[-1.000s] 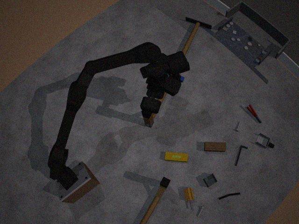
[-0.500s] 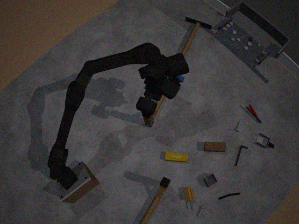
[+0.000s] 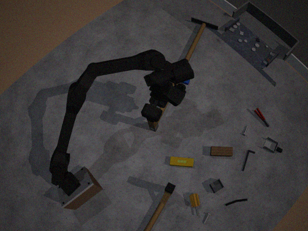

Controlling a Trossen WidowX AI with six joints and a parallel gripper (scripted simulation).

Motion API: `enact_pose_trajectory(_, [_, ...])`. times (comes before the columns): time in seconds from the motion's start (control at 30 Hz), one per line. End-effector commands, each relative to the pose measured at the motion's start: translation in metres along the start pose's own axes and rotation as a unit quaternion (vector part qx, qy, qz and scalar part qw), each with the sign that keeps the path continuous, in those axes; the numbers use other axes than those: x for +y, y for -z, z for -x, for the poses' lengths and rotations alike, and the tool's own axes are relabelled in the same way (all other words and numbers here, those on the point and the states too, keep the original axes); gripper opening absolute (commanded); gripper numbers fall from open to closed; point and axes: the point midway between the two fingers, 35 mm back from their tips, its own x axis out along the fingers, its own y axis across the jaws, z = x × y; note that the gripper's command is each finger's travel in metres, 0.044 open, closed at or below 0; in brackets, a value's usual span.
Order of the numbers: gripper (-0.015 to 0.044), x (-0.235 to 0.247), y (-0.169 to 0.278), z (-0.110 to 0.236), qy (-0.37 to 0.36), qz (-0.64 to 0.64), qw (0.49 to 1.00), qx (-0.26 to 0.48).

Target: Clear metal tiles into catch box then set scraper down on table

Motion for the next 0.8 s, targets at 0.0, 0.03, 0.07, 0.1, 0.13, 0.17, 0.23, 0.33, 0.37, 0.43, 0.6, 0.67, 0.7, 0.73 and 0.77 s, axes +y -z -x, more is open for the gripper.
enact_pose_trajectory(0.0, [0.0000, 0.000, 0.001, -0.007, -0.002, -0.002, 1.000, 0.001])
enact_pose_trajectory(0.03, [0.0000, 0.000, 0.001, -0.009, -0.002, -0.002, 1.000, 0.001])
enact_pose_trajectory(0.07, [0.0000, 0.000, 0.001, -0.010, -0.002, -0.002, 1.000, 0.002])
enact_pose_trajectory(0.1, [0.0000, 0.000, 0.001, -0.012, -0.002, -0.002, 1.000, 0.002])
enact_pose_trajectory(0.13, [0.0000, -0.001, 0.001, -0.012, -0.002, -0.002, 1.000, 0.002])
enact_pose_trajectory(0.17, [0.0000, -0.001, 0.001, -0.012, -0.002, -0.002, 1.000, 0.002])
enact_pose_trajectory(0.23, [0.0000, -0.002, 0.001, -0.012, -0.002, -0.002, 1.000, 0.001])
enact_pose_trajectory(0.33, [0.0000, -0.004, 0.000, -0.012, -0.002, -0.002, 1.000, 0.001])
enact_pose_trajectory(0.37, [0.0000, -0.005, 0.000, -0.012, -0.002, -0.003, 1.000, 0.001])
enact_pose_trajectory(0.43, [0.0000, -0.006, 0.000, -0.012, -0.002, -0.003, 1.000, 0.001])
enact_pose_trajectory(0.6, [0.0000, -0.010, -0.001, -0.011, -0.002, -0.003, 1.000, 0.001])
enact_pose_trajectory(0.67, [0.0000, -0.012, -0.002, -0.011, -0.002, -0.003, 1.000, 0.001])
enact_pose_trajectory(0.7, [0.0000, -0.013, -0.002, -0.011, -0.002, -0.003, 1.000, 0.001])
enact_pose_trajectory(0.73, [0.0000, -0.014, -0.002, -0.011, -0.002, -0.003, 1.000, 0.001])
enact_pose_trajectory(0.77, [0.0000, -0.015, -0.002, -0.011, -0.002, -0.003, 1.000, 0.001])
